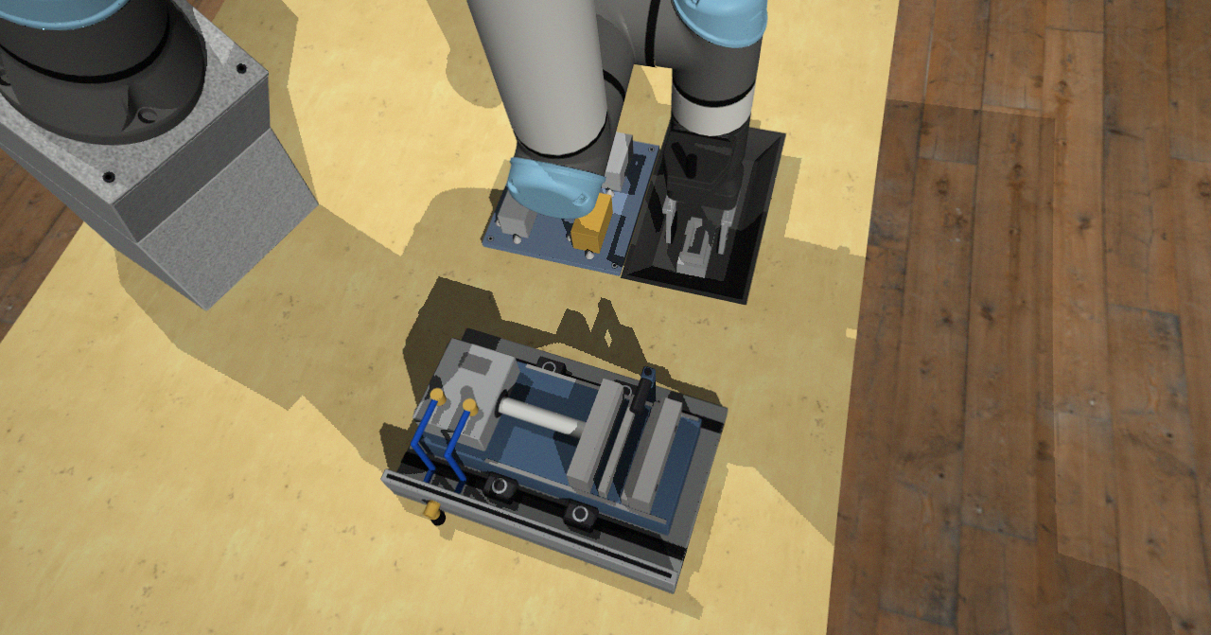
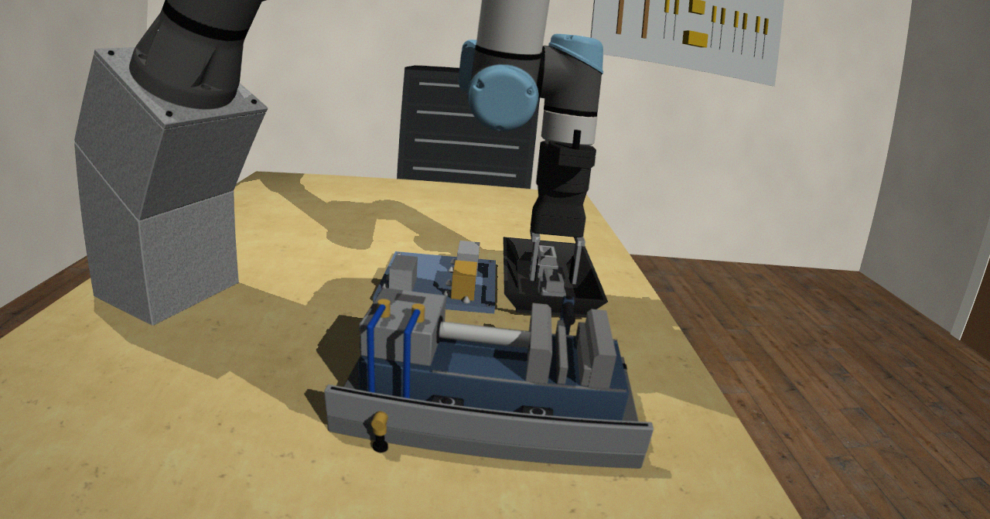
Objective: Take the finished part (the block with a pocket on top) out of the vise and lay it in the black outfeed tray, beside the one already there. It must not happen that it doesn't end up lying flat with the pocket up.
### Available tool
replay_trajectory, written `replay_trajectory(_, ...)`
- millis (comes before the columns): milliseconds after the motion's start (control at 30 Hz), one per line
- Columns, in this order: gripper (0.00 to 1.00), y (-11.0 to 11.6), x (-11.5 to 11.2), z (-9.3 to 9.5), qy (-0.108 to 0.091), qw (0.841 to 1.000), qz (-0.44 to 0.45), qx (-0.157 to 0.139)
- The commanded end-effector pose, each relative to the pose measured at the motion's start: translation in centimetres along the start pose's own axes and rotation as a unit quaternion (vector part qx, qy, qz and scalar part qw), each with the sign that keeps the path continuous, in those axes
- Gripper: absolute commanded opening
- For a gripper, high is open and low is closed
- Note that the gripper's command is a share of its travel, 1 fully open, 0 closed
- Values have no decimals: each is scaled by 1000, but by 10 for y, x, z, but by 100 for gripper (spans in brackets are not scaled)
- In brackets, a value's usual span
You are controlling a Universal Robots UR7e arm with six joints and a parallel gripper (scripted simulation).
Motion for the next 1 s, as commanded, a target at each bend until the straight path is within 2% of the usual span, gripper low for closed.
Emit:
replay_trajectory(0, 100, 0, 0, 0, -1, 1000, 0, 0)
replay_trajectory(967, 100, 0, 0, -3, -1, 1000, 0, 0)
Point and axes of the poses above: the point where the finger pads meet when closed, its own z axis out along the fingers, its own x axis across the jaws, y = z × x, the point moved 7 cm from there along -z, back along the fingers, and after that the axes turned 8 degrees about -z, right-handed, at the moved point
